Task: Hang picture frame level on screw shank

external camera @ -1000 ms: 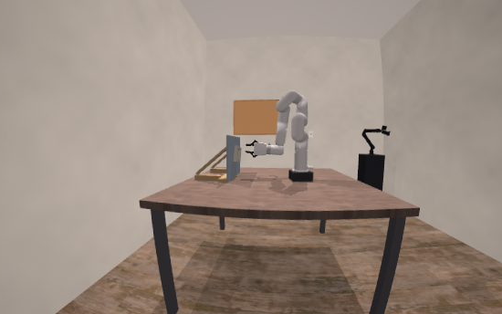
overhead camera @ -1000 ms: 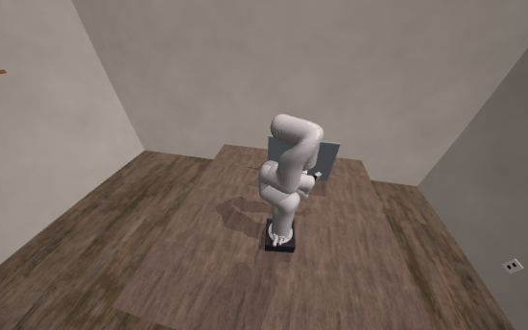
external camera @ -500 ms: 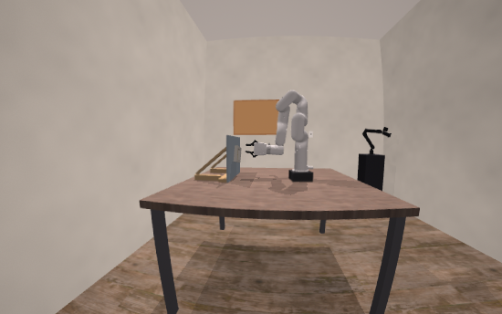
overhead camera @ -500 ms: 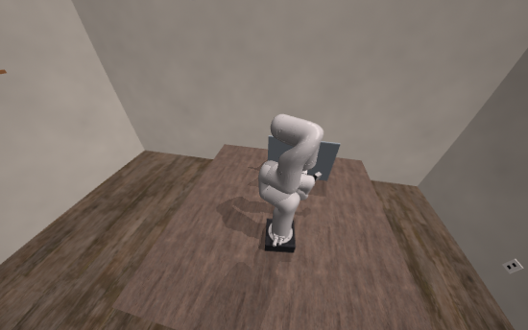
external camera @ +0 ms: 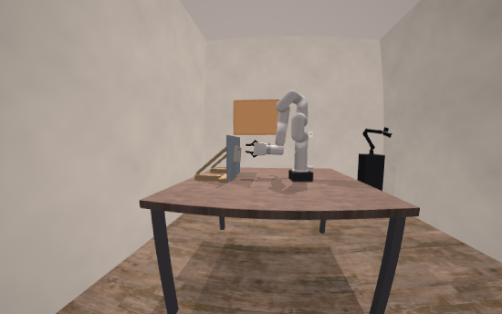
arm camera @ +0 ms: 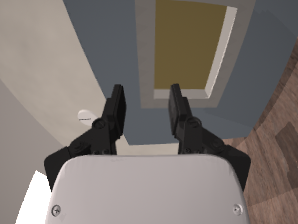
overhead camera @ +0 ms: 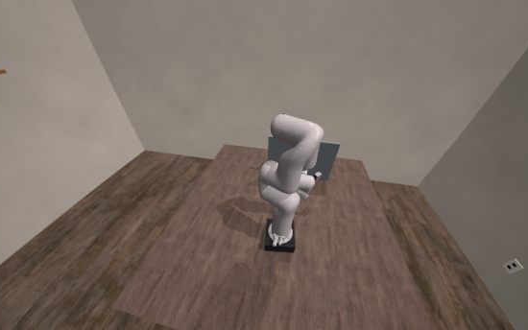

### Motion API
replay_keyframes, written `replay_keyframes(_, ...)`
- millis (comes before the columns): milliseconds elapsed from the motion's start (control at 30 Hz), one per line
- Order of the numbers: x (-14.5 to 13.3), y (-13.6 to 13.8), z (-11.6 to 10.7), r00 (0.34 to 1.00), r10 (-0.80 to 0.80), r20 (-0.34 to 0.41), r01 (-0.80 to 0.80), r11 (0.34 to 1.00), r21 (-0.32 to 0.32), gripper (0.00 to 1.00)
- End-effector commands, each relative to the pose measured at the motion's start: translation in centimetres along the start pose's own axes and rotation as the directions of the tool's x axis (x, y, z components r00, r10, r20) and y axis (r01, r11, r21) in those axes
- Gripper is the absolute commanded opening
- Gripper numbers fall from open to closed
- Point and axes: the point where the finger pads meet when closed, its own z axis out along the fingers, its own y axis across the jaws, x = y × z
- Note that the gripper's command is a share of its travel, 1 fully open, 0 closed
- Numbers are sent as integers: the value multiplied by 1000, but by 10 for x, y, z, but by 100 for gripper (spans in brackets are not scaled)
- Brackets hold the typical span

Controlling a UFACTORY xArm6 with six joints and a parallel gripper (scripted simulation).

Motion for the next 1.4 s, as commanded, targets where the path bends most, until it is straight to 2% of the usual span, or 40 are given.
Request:
replay_keyframes(0, 0, -1, 1, 1000, -1, 0, 1, 1000, 3, 50)
replay_keyframes(800, 0, -2, 5, 1000, -1, 1, 1, 1000, 3, 50)
replay_keyframes(1367, 0, -2, 23, 1000, -1, 1, 1, 1000, 3, 50)
